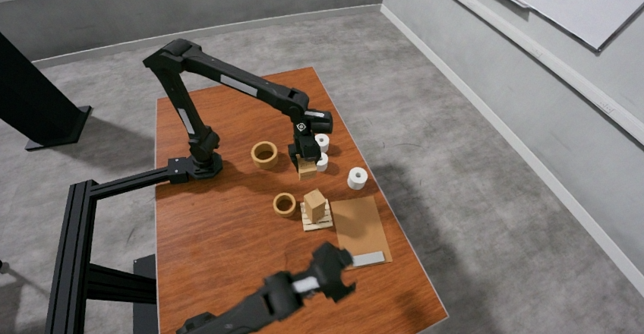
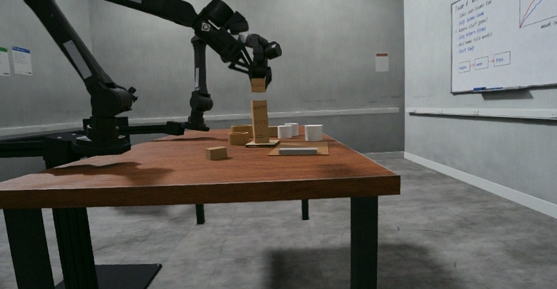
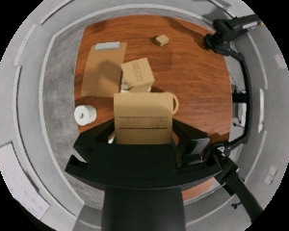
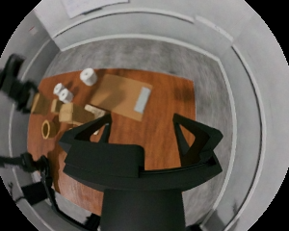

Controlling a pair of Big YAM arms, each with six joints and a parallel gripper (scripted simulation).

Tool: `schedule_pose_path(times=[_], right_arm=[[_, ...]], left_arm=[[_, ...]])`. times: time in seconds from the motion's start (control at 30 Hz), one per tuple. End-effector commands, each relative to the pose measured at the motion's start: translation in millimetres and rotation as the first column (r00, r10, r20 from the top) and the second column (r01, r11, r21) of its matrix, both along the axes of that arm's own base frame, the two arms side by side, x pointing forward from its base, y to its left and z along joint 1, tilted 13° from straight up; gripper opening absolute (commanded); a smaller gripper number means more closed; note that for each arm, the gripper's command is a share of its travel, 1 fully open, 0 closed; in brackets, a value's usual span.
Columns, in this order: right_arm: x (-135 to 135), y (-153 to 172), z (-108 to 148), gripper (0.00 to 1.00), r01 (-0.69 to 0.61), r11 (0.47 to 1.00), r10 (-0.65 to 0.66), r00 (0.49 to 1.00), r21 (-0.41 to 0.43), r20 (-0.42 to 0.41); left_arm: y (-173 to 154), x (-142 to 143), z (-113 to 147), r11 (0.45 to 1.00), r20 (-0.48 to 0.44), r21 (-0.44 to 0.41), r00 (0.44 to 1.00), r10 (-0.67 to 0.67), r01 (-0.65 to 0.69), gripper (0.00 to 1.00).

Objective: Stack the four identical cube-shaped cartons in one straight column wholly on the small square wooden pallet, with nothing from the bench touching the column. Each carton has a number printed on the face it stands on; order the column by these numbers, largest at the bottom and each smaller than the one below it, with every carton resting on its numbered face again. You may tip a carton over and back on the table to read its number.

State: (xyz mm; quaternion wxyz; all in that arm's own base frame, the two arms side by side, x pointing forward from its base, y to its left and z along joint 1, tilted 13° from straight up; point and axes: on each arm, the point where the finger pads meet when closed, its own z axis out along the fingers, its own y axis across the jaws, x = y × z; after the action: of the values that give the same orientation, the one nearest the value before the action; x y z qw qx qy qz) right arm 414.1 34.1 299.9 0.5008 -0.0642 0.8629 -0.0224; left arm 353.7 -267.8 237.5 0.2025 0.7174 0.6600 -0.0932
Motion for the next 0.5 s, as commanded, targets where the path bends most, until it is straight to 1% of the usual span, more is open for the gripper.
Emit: schedule_pose_path(times=[0.0, 0.07, 0.1, 0.13, 0.2, 0.3, 0.33, 0.37, 0.4, 0.43, 0.47], right_arm=[[-39, 55, 20, 1.0, -0.105, 0.994, 0.106, 0.992, -0.02, 0.067], [-39, 55, 20, 1.0, -0.105, 0.994, 0.106, 0.992, -0.02, 0.067], [-49, 70, 44, 1.0, -0.134, 0.991, 0.136, 0.984, -0.022, 0.118], [-64, 82, 32, 1.0, -0.162, 0.986, 0.165, 0.98, -0.036, 0.114], [-88, 101, 42, 1.0, -0.211, 0.976, 0.215, 0.964, -0.047, 0.156], [-120, 121, 54, 1.0, -0.271, 0.961, 0.276, 0.938, -0.054, 0.212], [-129, 126, 74, 1.0, -0.287, 0.957, 0.288, 0.924, -0.043, 0.253], [-138, 129, 77, 1.0, -0.302, 0.952, 0.302, 0.915, -0.042, 0.267], [-145, 132, 75, 1.0, -0.316, 0.948, 0.315, 0.909, -0.044, 0.273], [-153, 135, 64, 1.0, -0.33, 0.943, 0.331, 0.905, -0.053, 0.267], [-161, 137, 67, 1.0, -0.344, 0.938, 0.344, 0.896, -0.052, 0.28]], left_arm=[[-29, 10, 31, 0.999, 0.058, -0.025, 0.997, -0.044, 0.045, 0.55], [-29, 10, 31, 0.999, 0.058, -0.025, 0.997, -0.044, 0.045, 0.55], [-34, 10, 33, 0.999, 0.056, -0.028, 0.998, -0.031, 0.033, 0.55], [-41, 12, 31, 0.999, 0.061, -0.03, 0.998, -0.031, 0.033, 0.55], [-49, 12, 31, 0.999, 0.065, -0.028, 0.997, -0.036, 0.038, 0.55], [-54, 11, 31, 0.998, 0.077, -0.024, 0.995, -0.056, 0.058, 0.55], [-54, 9, 38, 0.998, 0.082, -0.036, 0.996, -0.039, 0.042, 0.55], [-53, 11, 38, 0.999, 0.075, -0.043, 0.997, -0.013, 0.017, 0.55], [-54, 4, 25, 0.999, 0.043, -0.036, 0.999, 0.012, -0.011, 0.55], [-56, 2, 33, 0.997, 0.044, -0.059, 0.998, 0.052, -0.049, 0.55], [-60, 1, 33, 0.994, 0.035, -0.071, 0.995, 0.091, -0.089, 0.55]])
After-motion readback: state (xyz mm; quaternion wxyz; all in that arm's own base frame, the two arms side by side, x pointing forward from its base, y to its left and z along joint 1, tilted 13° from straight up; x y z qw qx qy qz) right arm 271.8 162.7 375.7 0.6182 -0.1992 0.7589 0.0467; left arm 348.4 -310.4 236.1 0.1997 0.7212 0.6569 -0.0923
